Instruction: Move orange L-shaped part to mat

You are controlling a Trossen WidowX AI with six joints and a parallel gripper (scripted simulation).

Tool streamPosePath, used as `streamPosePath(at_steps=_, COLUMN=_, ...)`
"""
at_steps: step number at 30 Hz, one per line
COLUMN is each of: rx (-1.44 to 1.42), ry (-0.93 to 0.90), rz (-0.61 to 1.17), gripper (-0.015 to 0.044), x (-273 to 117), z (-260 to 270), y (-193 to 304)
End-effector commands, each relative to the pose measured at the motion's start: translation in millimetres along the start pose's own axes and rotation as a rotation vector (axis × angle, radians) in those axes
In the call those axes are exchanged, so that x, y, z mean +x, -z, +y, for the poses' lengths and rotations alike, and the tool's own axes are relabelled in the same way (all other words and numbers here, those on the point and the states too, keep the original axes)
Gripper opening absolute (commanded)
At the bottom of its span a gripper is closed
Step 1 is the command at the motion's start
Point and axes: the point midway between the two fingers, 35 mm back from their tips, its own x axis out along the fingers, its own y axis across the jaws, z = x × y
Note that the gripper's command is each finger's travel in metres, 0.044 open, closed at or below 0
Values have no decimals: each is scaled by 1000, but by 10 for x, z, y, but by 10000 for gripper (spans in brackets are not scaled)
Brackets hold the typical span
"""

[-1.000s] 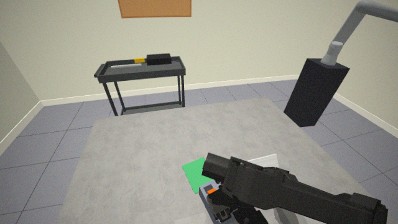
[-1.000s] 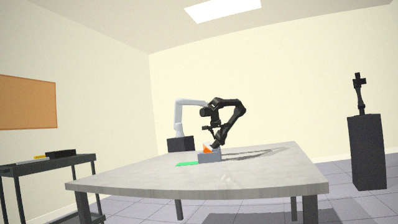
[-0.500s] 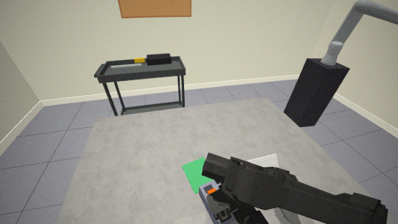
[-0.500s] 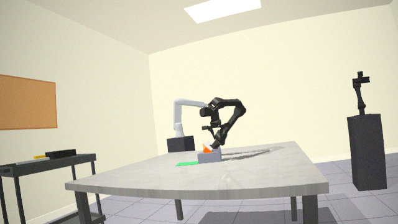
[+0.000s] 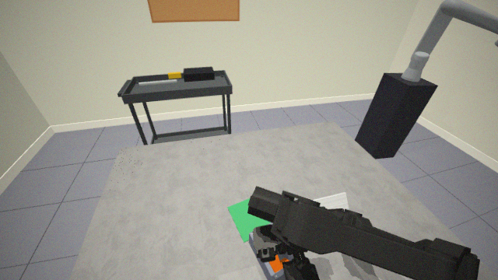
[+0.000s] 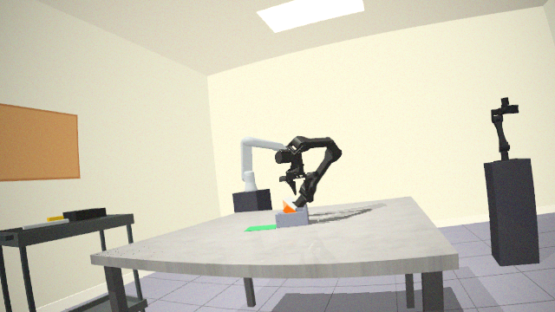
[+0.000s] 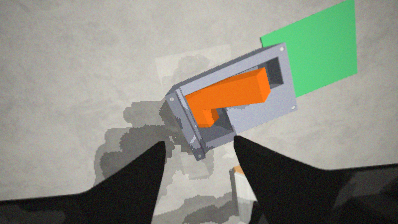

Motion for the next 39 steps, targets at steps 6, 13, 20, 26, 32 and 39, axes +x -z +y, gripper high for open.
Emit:
streamPosePath(at_steps=6, rx=964, ry=18, rz=-2, gripper=280, x=-49, z=-437, y=-245)
streamPosePath(at_steps=13, rx=1216, ry=21, rz=-2, gripper=280, x=-51, z=-555, y=-296)
streamPosePath(at_steps=20, rx=1216, ry=21, rz=-2, gripper=280, x=-51, z=-555, y=-296)
streamPosePath(at_steps=26, rx=1216, ry=21, rz=-2, gripper=280, x=-41, z=-556, y=-296)
streamPosePath(at_steps=32, rx=1216, ry=21, rz=-2, gripper=280, x=184, z=-558, y=-297)
streamPosePath(at_steps=39, rx=1216, ry=20, rz=-2, gripper=280, x=273, z=-559, y=-294)
